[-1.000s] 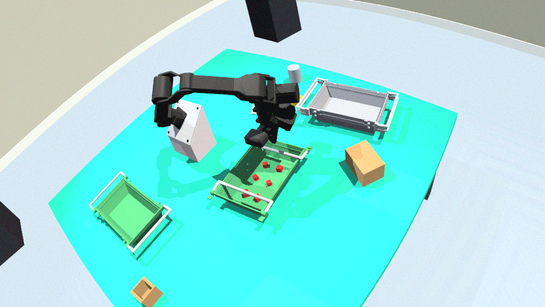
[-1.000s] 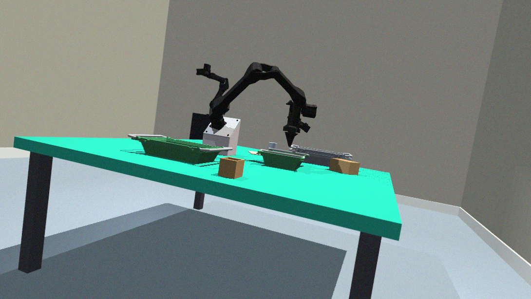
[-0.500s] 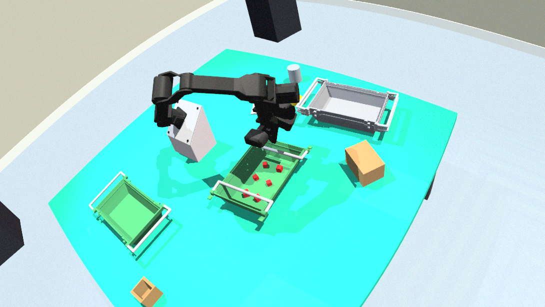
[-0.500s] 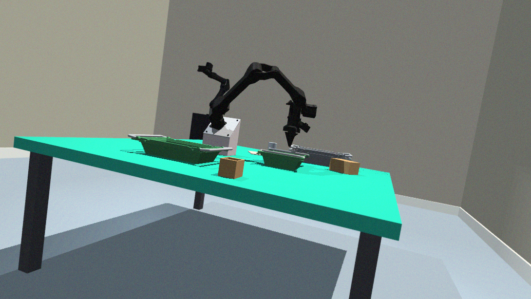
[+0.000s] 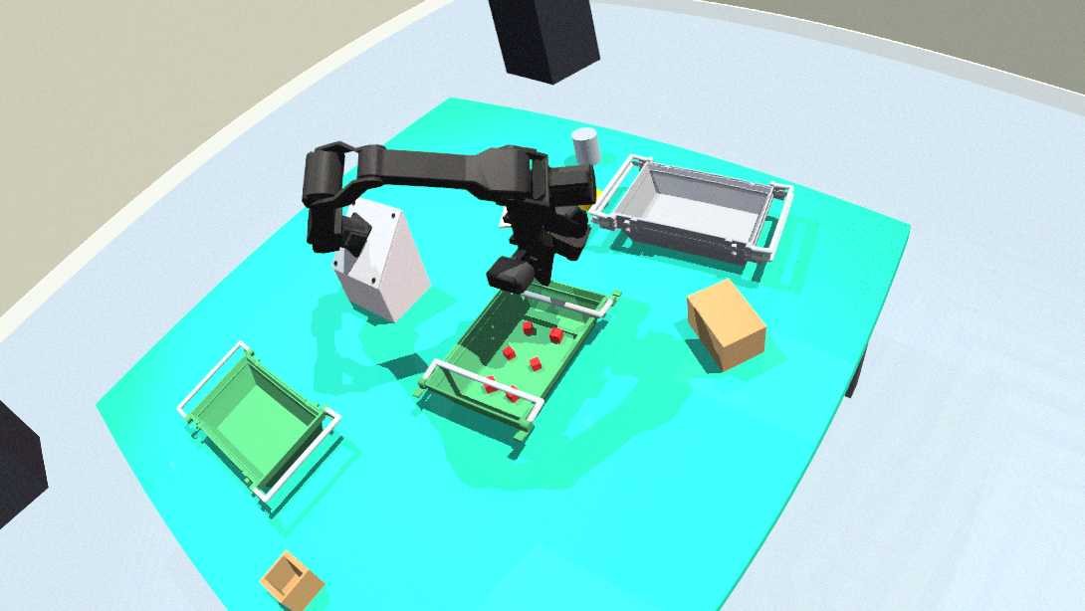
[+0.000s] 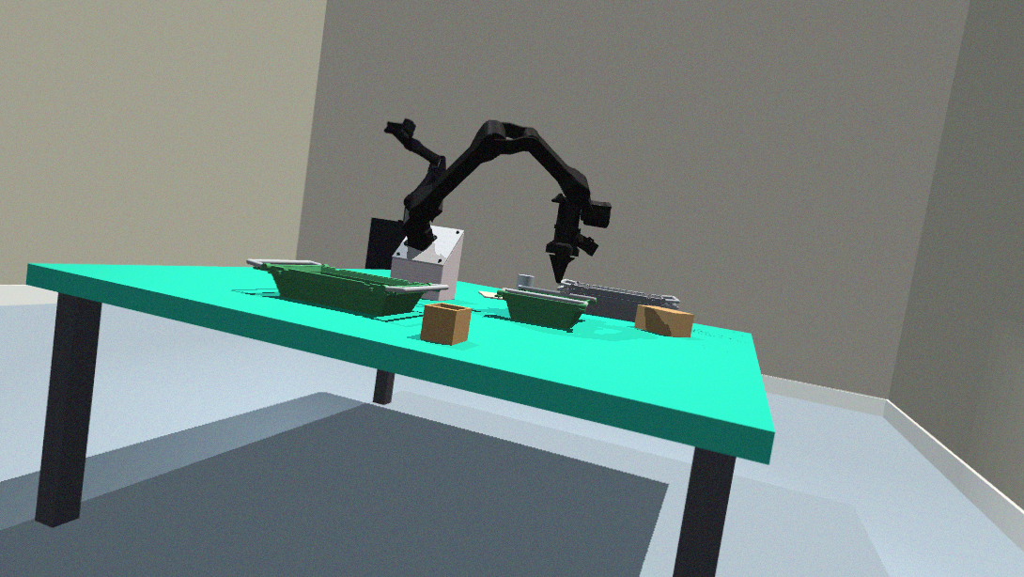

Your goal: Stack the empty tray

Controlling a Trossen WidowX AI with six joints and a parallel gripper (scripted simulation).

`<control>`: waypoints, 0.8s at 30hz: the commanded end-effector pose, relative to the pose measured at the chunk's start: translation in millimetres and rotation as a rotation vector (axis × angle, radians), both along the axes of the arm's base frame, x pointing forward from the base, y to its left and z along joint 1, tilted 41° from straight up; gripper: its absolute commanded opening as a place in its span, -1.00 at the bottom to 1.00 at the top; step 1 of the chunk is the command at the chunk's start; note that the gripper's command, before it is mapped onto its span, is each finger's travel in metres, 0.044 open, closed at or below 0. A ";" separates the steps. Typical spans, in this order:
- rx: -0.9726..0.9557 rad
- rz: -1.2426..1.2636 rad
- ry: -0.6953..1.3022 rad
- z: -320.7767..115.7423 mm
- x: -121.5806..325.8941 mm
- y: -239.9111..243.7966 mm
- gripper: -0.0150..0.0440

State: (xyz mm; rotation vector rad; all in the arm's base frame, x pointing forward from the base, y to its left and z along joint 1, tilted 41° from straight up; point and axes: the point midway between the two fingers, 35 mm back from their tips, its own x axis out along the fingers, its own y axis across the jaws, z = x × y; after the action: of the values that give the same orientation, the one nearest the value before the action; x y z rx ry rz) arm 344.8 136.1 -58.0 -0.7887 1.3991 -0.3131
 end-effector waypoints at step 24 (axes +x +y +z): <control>0.002 0.004 0.004 22.4 -0.5 24.0 0.49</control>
State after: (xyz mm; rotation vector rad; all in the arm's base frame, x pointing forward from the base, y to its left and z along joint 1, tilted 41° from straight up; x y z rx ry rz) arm 344.1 142.1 -48.9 -0.7984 1.4096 -0.3188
